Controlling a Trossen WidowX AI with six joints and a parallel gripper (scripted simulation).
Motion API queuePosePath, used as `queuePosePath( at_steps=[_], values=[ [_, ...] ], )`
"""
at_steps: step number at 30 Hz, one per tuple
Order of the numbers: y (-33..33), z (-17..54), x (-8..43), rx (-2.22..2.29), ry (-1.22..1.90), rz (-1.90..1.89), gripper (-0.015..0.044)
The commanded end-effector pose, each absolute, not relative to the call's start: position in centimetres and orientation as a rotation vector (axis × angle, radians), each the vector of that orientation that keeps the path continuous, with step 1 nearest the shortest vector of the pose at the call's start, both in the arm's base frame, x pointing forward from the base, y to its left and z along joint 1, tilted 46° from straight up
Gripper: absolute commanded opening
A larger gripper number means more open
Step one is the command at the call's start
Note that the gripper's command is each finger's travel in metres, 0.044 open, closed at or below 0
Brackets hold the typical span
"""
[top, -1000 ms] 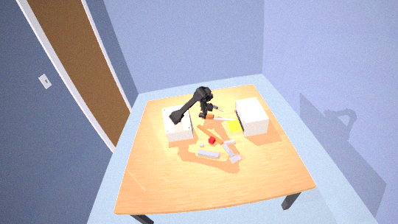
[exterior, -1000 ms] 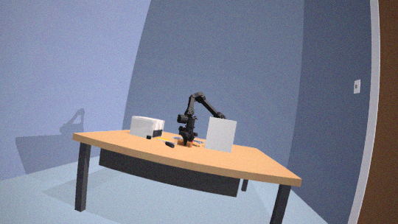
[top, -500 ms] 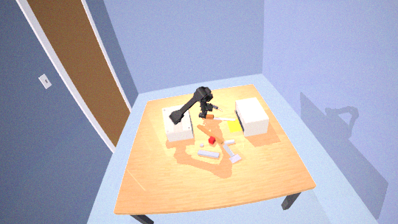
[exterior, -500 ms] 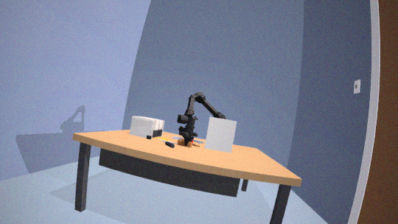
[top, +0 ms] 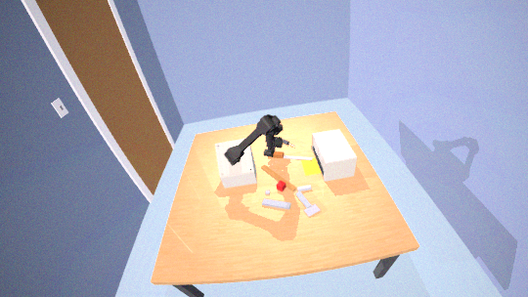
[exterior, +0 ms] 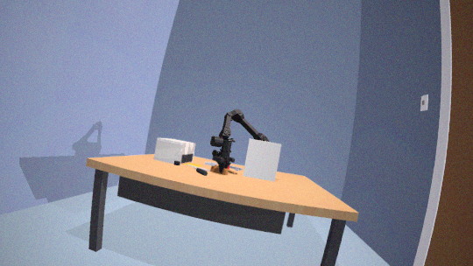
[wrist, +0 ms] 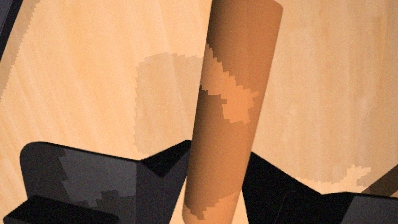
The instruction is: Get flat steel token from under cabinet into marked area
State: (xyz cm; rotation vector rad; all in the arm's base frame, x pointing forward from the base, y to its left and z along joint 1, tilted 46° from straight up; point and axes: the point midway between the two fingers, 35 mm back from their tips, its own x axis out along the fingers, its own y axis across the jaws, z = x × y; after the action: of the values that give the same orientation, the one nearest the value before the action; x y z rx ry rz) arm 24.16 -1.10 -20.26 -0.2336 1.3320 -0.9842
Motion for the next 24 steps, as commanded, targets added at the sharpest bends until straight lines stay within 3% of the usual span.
queuePosePath(
  at_steps=[1, 24],
  values=[
    [-1.4, -20.1, 25.0, -0.235, 1.332, -0.983, 0.0000],
    [-3.1, -18.8, 29.0, -0.242, 1.334, -0.982, 0.0000]
  ],
)
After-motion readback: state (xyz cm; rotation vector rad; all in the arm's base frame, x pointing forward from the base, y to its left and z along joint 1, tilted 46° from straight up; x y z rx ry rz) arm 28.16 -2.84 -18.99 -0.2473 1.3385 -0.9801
